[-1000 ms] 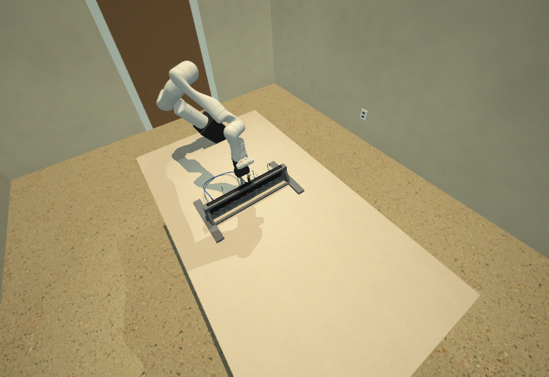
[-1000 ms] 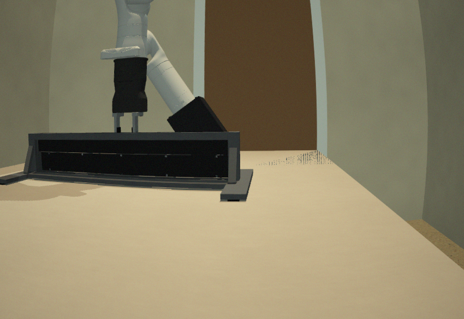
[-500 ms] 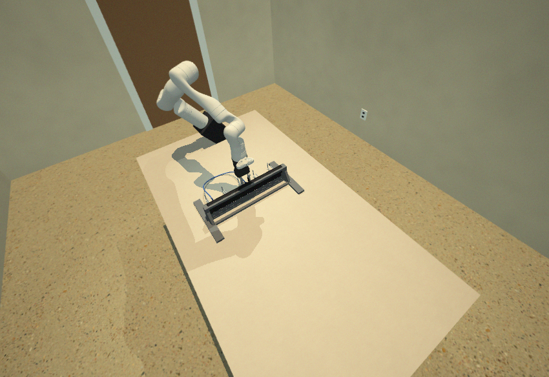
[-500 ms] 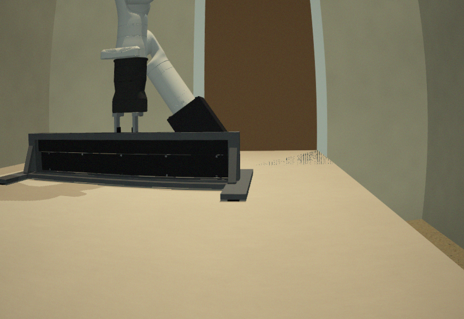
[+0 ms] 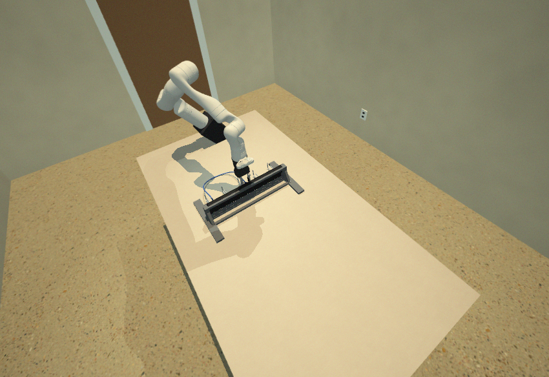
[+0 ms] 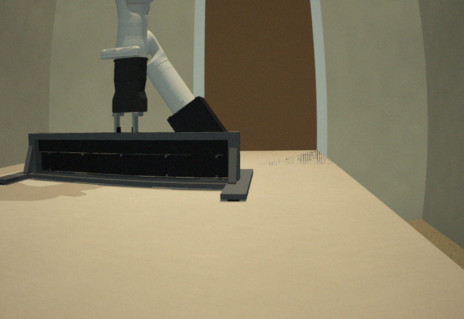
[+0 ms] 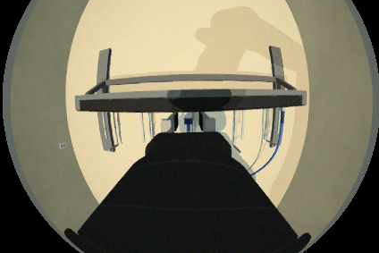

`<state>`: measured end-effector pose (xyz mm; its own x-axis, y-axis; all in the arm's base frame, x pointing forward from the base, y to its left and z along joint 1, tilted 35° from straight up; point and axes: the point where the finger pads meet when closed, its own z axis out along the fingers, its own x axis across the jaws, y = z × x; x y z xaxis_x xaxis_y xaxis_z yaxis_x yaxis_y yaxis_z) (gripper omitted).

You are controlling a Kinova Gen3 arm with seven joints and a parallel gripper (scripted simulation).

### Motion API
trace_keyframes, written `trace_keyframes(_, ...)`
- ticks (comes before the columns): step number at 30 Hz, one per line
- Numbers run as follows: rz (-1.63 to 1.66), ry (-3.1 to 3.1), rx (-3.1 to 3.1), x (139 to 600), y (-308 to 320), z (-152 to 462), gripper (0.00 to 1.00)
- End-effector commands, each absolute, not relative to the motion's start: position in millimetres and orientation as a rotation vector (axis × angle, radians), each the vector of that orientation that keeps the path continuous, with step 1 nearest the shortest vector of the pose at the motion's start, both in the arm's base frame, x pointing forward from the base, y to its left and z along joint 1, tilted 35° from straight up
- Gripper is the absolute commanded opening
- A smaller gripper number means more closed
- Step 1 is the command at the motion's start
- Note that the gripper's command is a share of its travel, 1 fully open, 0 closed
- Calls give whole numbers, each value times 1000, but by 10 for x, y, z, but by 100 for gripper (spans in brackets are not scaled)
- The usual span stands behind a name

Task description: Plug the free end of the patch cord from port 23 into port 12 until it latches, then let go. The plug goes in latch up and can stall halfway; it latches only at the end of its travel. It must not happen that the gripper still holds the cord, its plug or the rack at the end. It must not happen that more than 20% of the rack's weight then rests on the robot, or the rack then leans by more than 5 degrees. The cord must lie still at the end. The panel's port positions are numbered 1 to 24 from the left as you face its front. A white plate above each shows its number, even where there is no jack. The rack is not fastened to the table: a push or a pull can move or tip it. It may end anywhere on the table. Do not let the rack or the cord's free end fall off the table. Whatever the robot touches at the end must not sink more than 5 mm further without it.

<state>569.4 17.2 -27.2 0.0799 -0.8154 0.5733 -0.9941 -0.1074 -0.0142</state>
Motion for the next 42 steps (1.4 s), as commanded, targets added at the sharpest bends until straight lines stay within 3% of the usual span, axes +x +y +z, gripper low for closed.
trace_keyframes(1,642,-1773,1987,5690,181,-242,73)
trace_keyframes(42,643,-1773,1988,5624,629,399,73)
